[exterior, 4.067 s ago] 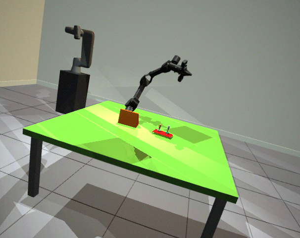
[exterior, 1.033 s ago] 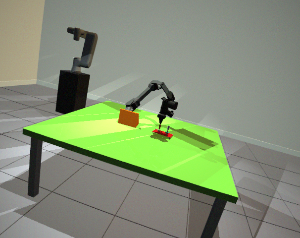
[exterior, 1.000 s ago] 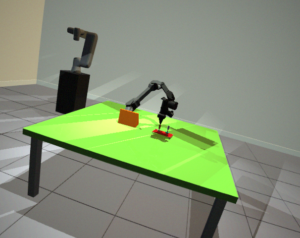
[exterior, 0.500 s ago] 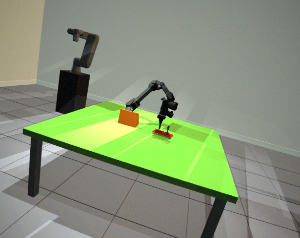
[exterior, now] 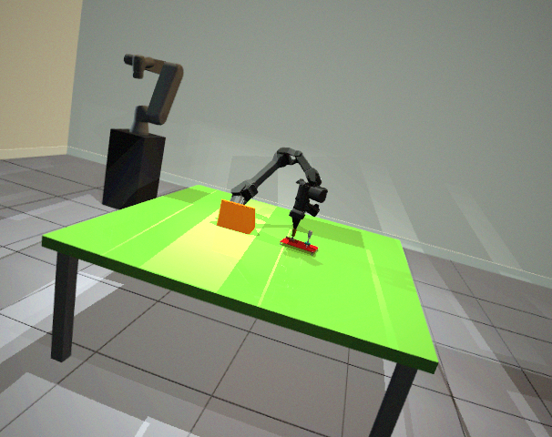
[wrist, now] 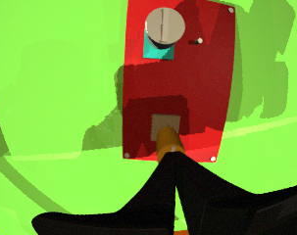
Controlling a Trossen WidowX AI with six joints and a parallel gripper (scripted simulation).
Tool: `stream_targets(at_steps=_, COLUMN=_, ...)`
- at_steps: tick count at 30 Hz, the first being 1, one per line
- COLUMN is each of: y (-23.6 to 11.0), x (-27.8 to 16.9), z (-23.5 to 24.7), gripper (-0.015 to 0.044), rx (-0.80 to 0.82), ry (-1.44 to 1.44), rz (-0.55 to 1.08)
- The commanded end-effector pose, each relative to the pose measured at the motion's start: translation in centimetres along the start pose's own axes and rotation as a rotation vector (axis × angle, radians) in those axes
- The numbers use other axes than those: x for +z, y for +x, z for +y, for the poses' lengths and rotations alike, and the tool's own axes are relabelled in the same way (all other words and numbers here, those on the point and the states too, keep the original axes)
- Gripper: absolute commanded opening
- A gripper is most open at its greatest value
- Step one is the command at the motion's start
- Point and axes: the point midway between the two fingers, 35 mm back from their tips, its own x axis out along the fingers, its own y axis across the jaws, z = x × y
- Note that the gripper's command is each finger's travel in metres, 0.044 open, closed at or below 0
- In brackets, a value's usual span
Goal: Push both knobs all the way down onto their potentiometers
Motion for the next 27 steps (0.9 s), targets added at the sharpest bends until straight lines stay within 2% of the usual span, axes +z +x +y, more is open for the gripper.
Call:
stream_targets(at_steps=1, y=0.04, x=0.01, z=0.06, gripper=0.0, rx=0.005, ry=0.003, rz=-0.001)
stream_targets(at_steps=27, y=0.41, x=0.01, z=0.06, gripper=0.0, rx=0.005, ry=0.003, rz=-0.001)
